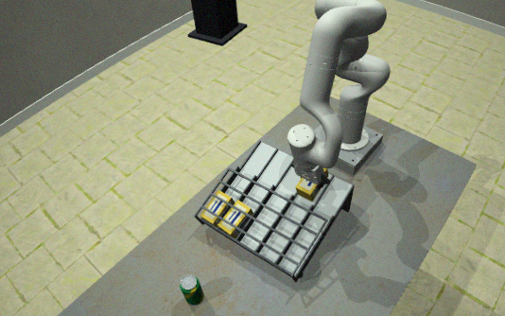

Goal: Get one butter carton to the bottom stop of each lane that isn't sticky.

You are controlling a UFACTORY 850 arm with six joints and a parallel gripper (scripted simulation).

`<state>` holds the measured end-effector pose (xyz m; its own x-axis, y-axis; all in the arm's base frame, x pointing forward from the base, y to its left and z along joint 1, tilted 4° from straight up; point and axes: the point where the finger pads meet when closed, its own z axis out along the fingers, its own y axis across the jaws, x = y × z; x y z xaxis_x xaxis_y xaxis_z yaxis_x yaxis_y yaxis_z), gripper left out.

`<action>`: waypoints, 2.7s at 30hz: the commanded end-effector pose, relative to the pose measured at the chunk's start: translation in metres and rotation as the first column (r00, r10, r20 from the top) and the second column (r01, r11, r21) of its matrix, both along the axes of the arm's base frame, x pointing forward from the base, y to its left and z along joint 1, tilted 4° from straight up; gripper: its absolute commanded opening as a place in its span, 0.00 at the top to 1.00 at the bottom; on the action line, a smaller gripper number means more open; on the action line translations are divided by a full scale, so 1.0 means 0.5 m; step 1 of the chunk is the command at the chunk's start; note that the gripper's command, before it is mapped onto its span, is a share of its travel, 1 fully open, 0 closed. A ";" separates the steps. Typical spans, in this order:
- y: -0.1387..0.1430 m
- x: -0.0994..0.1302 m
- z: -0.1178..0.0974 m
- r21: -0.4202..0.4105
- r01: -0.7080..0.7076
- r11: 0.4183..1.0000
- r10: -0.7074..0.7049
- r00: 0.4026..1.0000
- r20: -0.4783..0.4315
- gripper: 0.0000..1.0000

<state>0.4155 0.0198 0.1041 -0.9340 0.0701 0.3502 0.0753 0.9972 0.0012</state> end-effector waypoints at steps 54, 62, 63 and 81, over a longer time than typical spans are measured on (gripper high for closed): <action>0.000 -0.005 -0.015 0.000 0.000 1.000 0.000 1.000 0.001 1.00; 0.000 -0.005 -0.015 0.000 0.000 1.000 0.000 1.000 0.001 1.00; 0.000 -0.005 -0.015 0.000 0.000 1.000 0.000 1.000 0.001 1.00; 0.001 -0.006 -0.019 0.000 0.000 1.000 0.000 1.000 0.002 1.00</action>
<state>0.4118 0.0203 0.0941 -0.9340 0.0701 0.3504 0.0753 0.9972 0.0011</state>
